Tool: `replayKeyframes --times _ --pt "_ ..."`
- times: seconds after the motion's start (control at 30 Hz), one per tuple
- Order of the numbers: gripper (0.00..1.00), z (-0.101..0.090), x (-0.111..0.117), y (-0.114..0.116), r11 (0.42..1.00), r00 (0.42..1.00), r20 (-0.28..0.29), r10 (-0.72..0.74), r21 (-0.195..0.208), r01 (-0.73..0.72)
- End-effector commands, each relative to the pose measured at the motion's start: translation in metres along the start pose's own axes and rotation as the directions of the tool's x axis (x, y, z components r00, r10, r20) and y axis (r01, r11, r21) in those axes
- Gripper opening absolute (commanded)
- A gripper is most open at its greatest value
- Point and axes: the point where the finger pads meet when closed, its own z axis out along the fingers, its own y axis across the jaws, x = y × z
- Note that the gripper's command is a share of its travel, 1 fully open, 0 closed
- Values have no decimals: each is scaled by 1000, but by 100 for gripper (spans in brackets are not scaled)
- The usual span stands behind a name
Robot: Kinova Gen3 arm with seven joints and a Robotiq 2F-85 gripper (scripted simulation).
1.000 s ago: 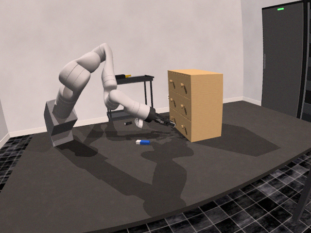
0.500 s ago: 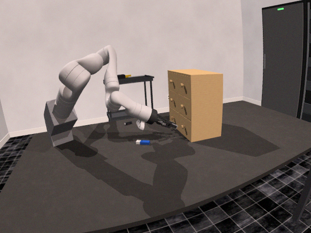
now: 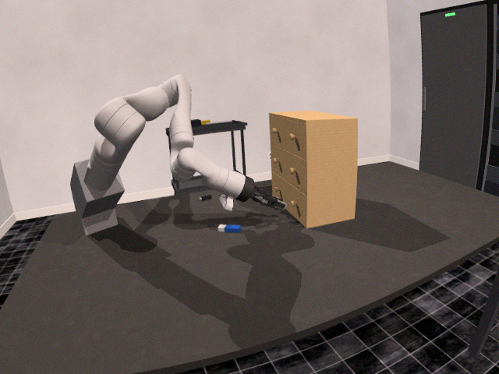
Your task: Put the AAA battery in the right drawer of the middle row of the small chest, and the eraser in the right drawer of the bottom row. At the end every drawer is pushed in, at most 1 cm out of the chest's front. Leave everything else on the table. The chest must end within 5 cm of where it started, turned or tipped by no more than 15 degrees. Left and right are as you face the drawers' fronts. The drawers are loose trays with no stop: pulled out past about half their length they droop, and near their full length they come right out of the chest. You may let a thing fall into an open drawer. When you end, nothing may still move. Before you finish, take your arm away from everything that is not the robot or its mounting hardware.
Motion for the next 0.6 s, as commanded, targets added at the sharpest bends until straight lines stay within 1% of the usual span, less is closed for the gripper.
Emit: replayKeyframes --times 0.0,0.57 --pt "33 0 1 -3 1000 1000 -3 9 2 -9" --pt "33 1 2 -4 1000 1000 -5 5 3 -5"
